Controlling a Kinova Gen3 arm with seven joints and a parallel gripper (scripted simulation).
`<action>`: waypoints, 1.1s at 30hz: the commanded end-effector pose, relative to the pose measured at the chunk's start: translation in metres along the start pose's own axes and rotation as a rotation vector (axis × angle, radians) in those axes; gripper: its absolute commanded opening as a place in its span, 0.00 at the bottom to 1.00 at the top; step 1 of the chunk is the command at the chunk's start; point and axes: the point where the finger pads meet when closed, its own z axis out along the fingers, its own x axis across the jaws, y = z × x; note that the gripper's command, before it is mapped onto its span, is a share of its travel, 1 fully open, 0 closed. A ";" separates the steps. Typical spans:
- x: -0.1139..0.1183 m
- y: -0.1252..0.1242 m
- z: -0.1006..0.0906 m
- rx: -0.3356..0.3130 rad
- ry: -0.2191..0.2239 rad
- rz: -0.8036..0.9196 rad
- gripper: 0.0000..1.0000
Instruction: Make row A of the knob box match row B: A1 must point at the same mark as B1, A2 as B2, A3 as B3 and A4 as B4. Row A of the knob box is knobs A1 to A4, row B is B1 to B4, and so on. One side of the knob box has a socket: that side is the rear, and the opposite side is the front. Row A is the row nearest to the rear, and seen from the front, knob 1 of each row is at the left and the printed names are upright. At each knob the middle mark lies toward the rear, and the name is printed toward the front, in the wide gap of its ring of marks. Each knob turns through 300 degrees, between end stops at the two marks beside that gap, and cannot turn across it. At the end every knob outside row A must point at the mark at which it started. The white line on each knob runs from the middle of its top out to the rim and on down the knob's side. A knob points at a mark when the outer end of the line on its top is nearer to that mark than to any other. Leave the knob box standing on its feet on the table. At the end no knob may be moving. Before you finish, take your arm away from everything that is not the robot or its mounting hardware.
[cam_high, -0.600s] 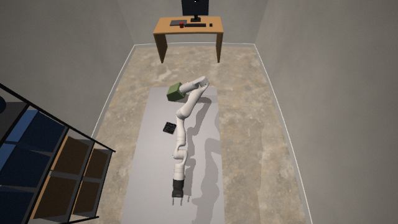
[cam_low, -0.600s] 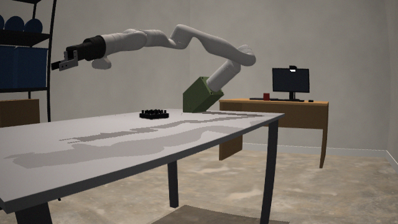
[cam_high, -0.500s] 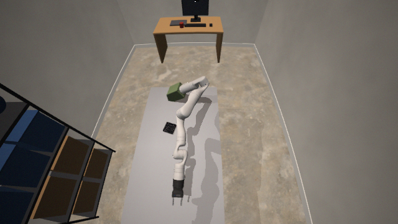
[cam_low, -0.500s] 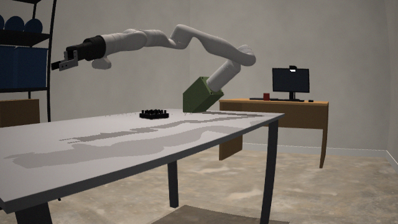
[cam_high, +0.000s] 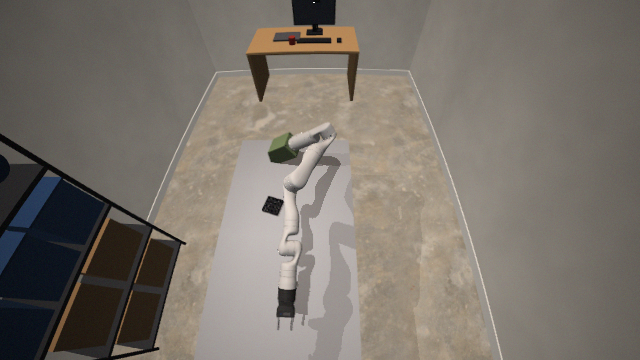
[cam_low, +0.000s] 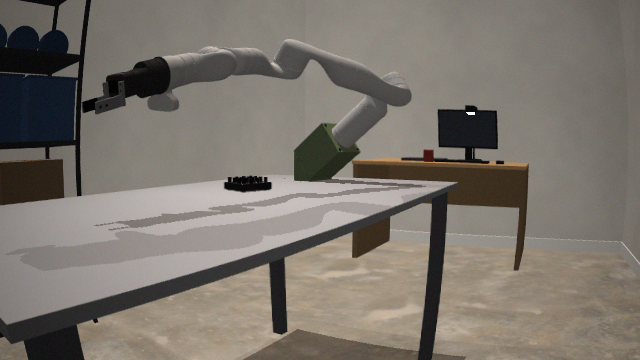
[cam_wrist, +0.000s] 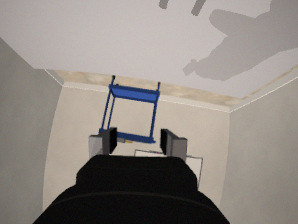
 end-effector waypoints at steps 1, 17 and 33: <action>-0.001 0.006 -0.001 -0.007 -0.002 -0.001 1.00; 0.000 0.015 -0.005 -0.020 0.008 -0.106 1.00; 0.006 0.041 -0.029 -0.062 0.063 -0.540 1.00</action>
